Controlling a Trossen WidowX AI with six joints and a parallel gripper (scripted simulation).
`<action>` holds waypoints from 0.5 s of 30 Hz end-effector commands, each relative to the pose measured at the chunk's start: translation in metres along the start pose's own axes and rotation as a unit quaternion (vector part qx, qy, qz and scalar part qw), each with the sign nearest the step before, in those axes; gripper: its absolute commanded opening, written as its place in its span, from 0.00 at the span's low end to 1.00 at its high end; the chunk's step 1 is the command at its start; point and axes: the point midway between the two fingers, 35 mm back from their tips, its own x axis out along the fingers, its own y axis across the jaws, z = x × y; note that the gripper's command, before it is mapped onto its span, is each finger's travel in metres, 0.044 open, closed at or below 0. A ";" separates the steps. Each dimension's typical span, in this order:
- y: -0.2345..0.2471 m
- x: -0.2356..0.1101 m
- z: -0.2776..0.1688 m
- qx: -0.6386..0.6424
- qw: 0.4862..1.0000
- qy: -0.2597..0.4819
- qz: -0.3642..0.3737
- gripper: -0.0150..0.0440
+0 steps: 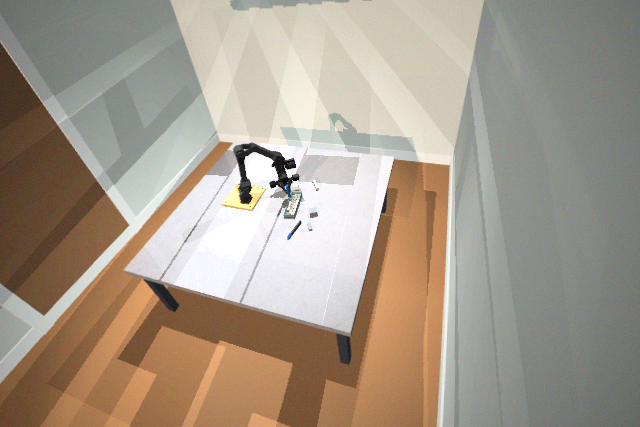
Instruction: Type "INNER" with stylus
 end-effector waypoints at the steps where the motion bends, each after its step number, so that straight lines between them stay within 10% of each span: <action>1: 0.002 0.002 0.003 -0.008 1.000 0.002 0.003 0.25; 15: 0.002 0.005 0.009 -0.008 1.000 0.002 0.003 0.39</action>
